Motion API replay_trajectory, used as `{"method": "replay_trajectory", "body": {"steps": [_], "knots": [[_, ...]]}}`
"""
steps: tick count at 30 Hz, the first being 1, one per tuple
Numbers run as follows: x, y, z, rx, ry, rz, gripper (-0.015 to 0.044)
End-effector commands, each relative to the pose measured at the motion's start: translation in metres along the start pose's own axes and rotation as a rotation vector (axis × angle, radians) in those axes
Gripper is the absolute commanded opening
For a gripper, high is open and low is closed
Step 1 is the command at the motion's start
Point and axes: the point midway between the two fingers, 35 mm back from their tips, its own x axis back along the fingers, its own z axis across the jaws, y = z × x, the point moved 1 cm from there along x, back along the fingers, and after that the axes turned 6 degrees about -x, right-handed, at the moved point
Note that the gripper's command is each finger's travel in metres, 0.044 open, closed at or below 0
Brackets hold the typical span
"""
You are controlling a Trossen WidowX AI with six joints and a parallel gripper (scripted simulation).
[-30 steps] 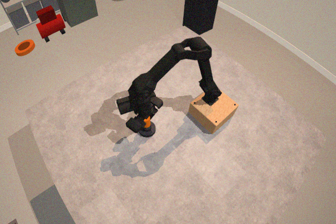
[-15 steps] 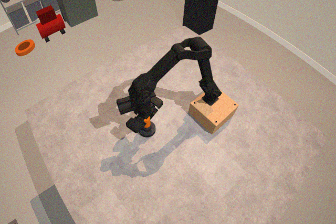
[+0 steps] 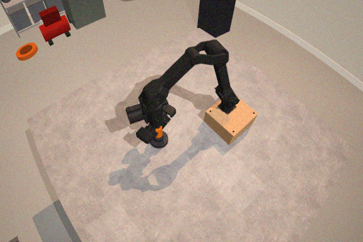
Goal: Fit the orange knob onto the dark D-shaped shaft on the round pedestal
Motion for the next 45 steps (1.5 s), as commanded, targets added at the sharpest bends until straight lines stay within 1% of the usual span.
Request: {"method": "replay_trajectory", "body": {"steps": [1, 11, 15, 26, 37, 45], "knots": [[-0.0001, 0.0005, 0.0012, 0.003, 0.006, -0.002, 0.0], [0.0062, -0.0003, -0.0004, -0.008, 0.006, -0.002, 0.0], [0.0059, -0.0013, -0.002, -0.061, 0.006, -0.002, 0.0], [-0.0001, -0.001, -0.0016, -0.061, 0.006, -0.002, 0.0], [0.0049, 0.0004, 0.0008, -0.061, 0.006, -0.002, 0.0], [0.0018, 0.0001, 0.0006, -0.113, 0.006, -0.002, 0.0]]}}
